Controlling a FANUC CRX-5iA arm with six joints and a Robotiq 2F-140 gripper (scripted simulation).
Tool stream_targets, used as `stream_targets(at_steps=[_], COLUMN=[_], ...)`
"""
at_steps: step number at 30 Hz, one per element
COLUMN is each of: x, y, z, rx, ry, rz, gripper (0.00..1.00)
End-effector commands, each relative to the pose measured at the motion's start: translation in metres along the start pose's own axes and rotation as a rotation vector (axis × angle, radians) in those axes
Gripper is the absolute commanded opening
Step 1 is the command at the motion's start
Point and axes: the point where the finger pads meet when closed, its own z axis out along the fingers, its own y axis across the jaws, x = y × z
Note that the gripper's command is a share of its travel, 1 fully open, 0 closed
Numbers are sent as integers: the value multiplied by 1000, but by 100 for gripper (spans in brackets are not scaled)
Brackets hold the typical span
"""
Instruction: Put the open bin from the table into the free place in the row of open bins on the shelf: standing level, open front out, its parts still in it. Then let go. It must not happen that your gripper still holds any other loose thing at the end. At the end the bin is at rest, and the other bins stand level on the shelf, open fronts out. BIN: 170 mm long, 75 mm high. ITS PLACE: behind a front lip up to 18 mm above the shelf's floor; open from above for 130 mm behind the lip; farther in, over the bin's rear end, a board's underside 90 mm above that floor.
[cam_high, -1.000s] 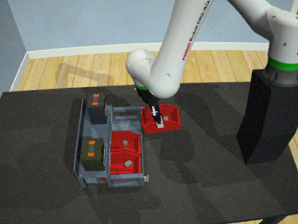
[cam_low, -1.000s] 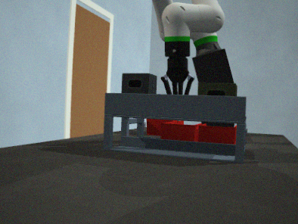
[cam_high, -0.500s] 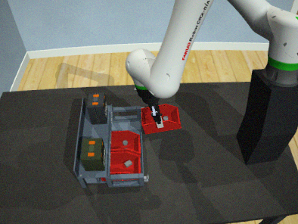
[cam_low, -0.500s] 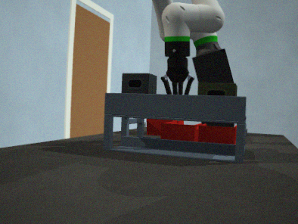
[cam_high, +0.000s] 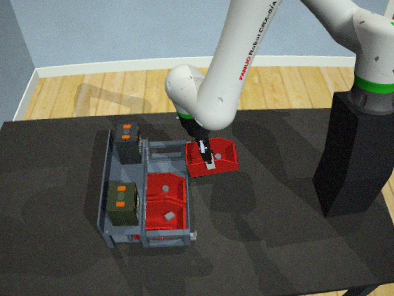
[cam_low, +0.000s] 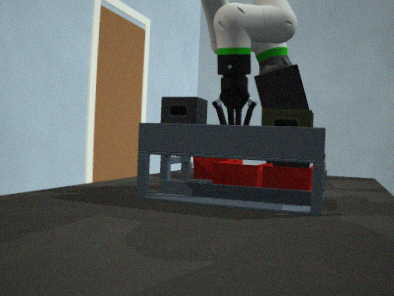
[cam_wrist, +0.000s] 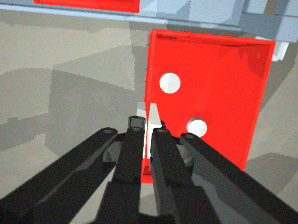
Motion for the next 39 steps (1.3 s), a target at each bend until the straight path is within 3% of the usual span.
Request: stream_targets(at_steps=[1, 39], x=[1, 29], y=[0, 0], z=[0, -6], rx=[0, 0], ry=[0, 0], rz=[0, 0], gripper=[0, 0])
